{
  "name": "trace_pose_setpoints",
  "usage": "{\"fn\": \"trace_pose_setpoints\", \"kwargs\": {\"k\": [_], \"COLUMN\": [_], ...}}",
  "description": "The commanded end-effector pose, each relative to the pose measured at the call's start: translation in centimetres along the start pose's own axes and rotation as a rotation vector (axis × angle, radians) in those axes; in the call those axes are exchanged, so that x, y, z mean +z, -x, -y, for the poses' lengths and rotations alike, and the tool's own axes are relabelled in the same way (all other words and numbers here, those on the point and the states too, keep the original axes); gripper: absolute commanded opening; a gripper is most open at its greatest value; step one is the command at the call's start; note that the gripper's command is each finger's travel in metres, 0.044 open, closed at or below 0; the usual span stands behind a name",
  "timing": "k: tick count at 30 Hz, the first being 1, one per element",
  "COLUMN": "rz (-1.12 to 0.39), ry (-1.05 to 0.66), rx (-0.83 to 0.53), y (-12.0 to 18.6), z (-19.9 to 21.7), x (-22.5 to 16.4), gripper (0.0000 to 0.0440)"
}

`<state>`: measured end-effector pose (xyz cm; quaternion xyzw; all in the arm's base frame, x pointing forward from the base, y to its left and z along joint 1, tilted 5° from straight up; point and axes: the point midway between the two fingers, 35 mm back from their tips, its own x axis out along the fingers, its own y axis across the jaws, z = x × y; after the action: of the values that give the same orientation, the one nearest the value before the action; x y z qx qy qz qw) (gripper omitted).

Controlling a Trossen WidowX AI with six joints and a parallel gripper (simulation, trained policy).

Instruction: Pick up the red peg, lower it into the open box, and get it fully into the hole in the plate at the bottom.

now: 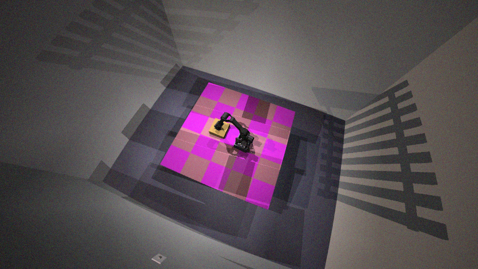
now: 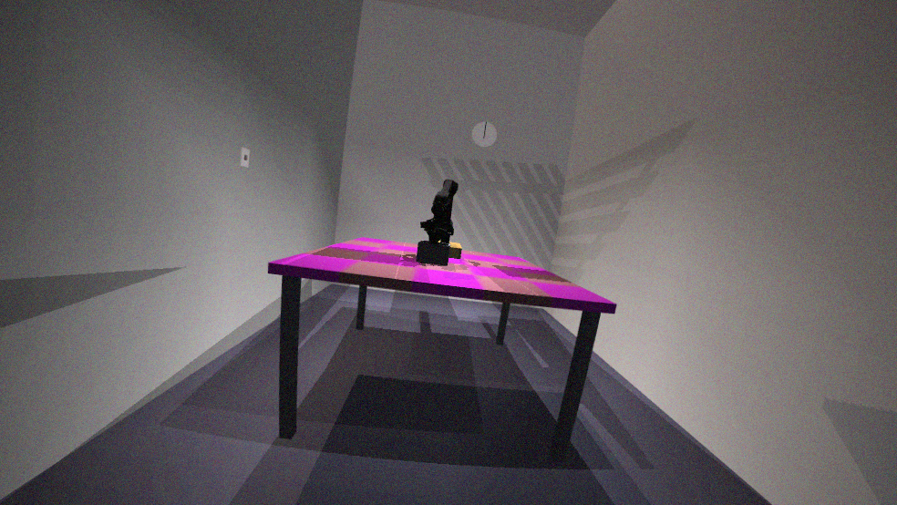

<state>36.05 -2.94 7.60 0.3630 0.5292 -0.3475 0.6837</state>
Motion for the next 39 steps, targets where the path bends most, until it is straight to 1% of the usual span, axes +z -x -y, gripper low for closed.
{"fn": "trace_pose_setpoints", "kwargs": {"k": [1,8,20,39], "rz": [-0.003,0.026,0.129,0.130], "ry": [0.008,0.004,-0.033,-0.034], "rx": [0.003,0.034,0.121,0.122], "y": [-0.4,-0.4,1.0,1.0], "z": [-0.5,-1.8,-3.6,-3.7], "x": [0.7,2.8,7.0,7.0], "gripper": [0.0258,0.0440,0.0440,0.0440]}}
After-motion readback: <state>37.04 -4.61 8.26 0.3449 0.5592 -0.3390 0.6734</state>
